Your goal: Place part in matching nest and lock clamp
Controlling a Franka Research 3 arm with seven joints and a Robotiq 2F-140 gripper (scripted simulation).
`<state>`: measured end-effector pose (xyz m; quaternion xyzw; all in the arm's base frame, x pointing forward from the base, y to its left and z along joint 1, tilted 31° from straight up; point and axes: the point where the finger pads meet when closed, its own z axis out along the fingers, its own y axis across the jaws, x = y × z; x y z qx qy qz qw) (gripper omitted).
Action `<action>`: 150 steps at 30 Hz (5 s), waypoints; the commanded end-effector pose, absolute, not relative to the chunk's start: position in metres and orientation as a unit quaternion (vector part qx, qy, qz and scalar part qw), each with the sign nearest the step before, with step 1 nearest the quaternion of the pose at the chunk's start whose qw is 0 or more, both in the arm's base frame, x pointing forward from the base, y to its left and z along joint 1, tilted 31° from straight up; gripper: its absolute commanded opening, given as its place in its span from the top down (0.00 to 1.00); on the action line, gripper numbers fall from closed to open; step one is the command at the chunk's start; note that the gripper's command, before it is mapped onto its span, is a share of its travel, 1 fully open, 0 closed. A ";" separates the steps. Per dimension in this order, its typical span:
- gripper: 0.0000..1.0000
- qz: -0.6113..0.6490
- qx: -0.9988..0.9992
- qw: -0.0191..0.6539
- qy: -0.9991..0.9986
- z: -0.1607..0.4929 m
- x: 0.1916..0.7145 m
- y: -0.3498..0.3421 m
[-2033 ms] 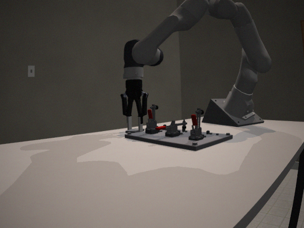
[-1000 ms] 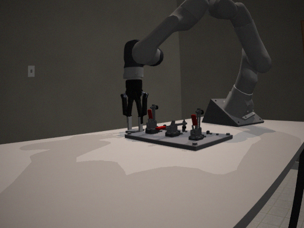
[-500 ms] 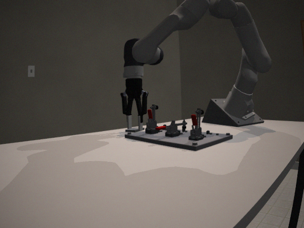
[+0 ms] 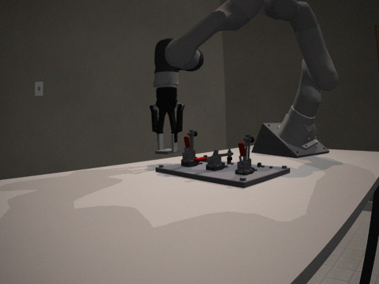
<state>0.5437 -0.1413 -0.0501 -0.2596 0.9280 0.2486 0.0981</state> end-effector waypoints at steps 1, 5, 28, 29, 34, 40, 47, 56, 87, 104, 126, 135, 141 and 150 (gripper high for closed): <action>1.00 0.252 -0.258 0.095 0.928 -0.037 0.540 -0.149; 1.00 0.252 -0.258 0.095 0.928 -0.023 0.539 -0.157; 1.00 0.252 -0.258 0.095 0.928 0.015 0.537 -0.180; 1.00 0.252 -0.258 0.095 0.928 0.016 0.537 -0.181; 1.00 0.252 -0.258 0.095 0.928 0.016 0.537 -0.181; 1.00 0.252 -0.258 0.095 0.928 0.016 0.537 -0.181; 1.00 0.252 -0.257 0.094 0.928 0.016 0.537 -0.181; 1.00 0.257 -0.202 0.079 0.942 0.016 0.537 -0.181; 1.00 0.266 -0.073 0.044 0.960 0.015 0.536 -0.180; 1.00 0.266 -0.073 0.044 0.960 0.006 0.521 -0.178; 1.00 0.266 -0.073 0.044 0.960 -0.010 0.493 -0.174; 1.00 0.266 -0.073 0.044 0.960 -0.013 0.489 -0.173; 1.00 0.266 -0.073 0.044 0.960 -0.013 0.488 -0.173; 1.00 0.266 -0.073 0.044 0.960 -0.013 0.488 -0.173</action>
